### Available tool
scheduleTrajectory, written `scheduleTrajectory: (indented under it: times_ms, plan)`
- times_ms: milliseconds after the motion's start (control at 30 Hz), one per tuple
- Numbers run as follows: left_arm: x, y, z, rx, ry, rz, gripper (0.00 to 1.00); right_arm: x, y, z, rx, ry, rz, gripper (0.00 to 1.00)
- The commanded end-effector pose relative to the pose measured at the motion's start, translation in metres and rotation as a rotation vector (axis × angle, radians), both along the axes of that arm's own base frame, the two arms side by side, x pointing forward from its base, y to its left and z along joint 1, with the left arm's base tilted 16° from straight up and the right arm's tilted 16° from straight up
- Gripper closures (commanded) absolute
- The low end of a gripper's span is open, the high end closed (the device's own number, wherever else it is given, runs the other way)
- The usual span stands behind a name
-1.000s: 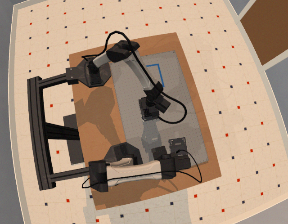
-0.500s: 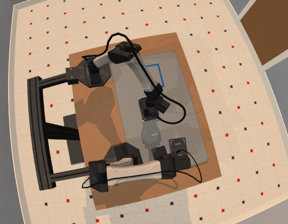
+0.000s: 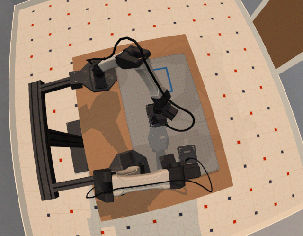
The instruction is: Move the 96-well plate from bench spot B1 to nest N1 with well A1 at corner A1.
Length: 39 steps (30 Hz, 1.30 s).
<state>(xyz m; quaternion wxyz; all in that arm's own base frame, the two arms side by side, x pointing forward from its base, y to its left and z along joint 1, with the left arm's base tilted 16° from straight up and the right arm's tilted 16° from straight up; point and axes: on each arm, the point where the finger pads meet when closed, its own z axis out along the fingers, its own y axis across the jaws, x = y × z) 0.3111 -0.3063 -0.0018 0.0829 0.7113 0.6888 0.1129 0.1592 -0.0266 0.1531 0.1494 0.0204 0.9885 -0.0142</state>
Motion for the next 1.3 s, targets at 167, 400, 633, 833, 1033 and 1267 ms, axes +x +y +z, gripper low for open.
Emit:
scheduleTrajectory:
  times_ms: [167,400,633,833,1033,1267]
  plan:
    - [0.007,-0.001,-0.018,-0.005,0.004,-0.002,1.0,-0.007,0.001,-0.01,0.012,0.036,0.001,0.0]
    - [0.009,0.001,-0.031,-0.003,0.009,0.0,1.0,-0.007,0.001,-0.01,0.012,0.036,0.001,0.0]
    - [0.009,-0.003,-0.033,-0.008,0.004,-0.006,1.0,-0.007,0.001,-0.01,0.012,0.036,0.001,0.0]
    - [0.01,-0.005,-0.019,-0.019,-0.015,-0.005,1.0,-0.007,0.001,-0.01,0.012,0.036,0.001,0.0]
    - [0.01,-0.005,-0.019,-0.019,-0.015,-0.005,1.0,-0.007,0.001,-0.01,0.012,0.036,0.001,0.0]
    - [0.01,-0.001,-0.026,-0.017,-0.005,-0.003,1.0,-0.007,0.001,-0.01,0.012,0.036,0.001,0.0]
